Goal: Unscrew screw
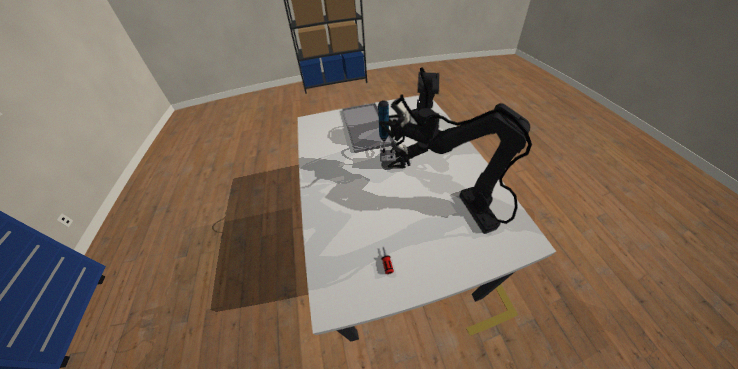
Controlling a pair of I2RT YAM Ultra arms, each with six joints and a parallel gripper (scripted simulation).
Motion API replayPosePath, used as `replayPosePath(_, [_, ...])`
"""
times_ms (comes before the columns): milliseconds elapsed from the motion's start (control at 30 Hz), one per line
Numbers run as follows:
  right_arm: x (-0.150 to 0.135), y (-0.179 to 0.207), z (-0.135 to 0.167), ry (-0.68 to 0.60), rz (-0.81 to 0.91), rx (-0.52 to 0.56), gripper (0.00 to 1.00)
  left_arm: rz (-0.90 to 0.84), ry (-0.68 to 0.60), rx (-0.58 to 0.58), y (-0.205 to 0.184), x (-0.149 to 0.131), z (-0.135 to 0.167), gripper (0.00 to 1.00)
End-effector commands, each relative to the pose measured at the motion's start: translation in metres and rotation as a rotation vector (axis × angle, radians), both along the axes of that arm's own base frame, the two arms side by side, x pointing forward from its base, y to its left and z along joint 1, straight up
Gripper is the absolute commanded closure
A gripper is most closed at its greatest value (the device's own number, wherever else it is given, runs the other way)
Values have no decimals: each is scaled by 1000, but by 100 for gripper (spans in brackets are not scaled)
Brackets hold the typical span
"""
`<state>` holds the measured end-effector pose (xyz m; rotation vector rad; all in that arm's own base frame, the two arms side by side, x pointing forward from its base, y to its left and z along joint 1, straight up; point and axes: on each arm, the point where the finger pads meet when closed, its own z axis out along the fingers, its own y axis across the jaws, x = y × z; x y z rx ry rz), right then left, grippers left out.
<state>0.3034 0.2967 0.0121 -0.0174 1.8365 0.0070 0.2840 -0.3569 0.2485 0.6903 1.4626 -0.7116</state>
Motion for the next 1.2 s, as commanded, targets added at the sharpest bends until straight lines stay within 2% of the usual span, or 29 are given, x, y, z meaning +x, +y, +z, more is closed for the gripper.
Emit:
replayPosePath(0, [1,1,4,-8,-5,11,41,1,-106,-121,-1,-1,62,58])
replayPosePath(1167, [1,1,4,-8,-5,11,41,1,-107,-120,-1,-2,77,58])
